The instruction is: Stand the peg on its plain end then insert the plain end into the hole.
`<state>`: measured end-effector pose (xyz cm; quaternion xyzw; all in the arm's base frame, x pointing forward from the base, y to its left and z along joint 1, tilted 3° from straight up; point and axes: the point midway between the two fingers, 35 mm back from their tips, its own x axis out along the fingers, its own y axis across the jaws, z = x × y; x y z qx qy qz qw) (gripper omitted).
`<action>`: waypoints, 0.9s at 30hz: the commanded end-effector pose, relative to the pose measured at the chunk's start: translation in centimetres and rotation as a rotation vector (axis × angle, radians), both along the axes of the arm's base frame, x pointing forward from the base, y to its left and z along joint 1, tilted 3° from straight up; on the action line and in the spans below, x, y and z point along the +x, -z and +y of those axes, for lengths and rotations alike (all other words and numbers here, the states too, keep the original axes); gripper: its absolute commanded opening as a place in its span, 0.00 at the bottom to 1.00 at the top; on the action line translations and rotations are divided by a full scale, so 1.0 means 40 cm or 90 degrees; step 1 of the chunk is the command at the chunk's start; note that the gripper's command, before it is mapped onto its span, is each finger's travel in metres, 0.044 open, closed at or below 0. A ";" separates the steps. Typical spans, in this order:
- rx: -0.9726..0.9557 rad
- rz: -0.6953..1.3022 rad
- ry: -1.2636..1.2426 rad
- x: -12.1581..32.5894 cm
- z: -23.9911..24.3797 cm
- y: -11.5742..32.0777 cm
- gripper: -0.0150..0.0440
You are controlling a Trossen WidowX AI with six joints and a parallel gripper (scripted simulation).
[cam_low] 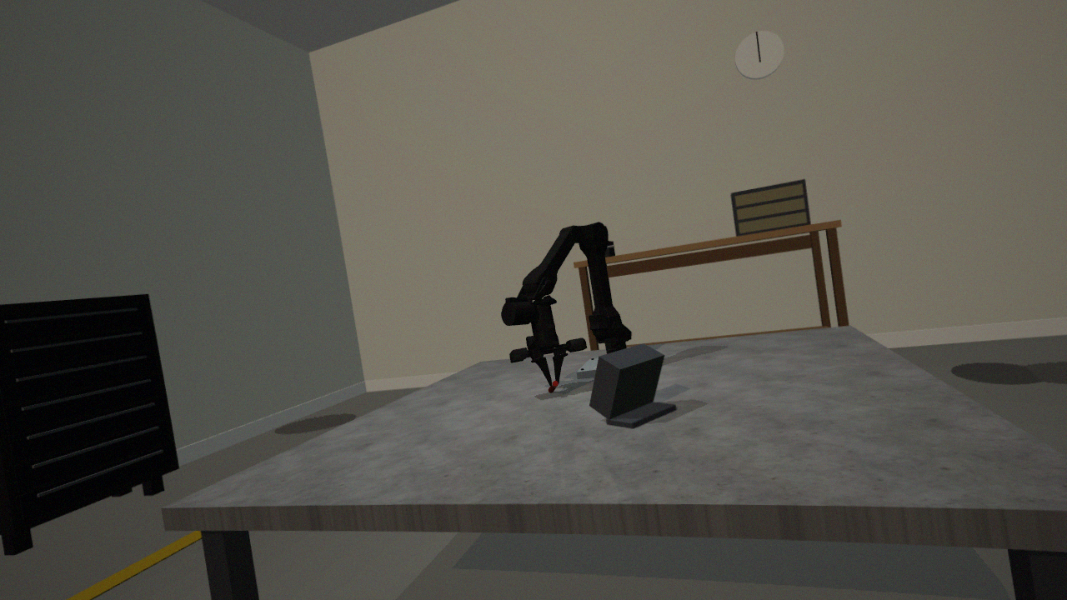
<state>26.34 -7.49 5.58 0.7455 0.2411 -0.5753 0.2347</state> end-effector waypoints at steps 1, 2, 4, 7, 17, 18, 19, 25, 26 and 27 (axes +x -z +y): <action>0.014 -0.018 -0.004 -0.008 -0.002 -0.003 0.34; 0.017 -0.022 -0.004 -0.009 -0.003 -0.004 0.34; 0.024 -0.030 -0.005 -0.012 -0.005 -0.006 0.34; 0.034 -0.043 -0.006 -0.015 -0.007 -0.009 0.34; 0.068 -0.085 -0.010 -0.027 -0.016 -0.018 0.34; 0.072 -0.089 -0.011 -0.028 -0.017 -0.018 0.34; 0.075 -0.094 -0.011 -0.029 -0.018 -0.019 0.34; 0.096 -0.119 -0.014 -0.037 -0.024 -0.024 0.34; 0.099 -0.123 -0.014 -0.038 -0.025 -0.024 0.34; 0.103 -0.127 -0.014 -0.039 -0.026 -0.025 0.34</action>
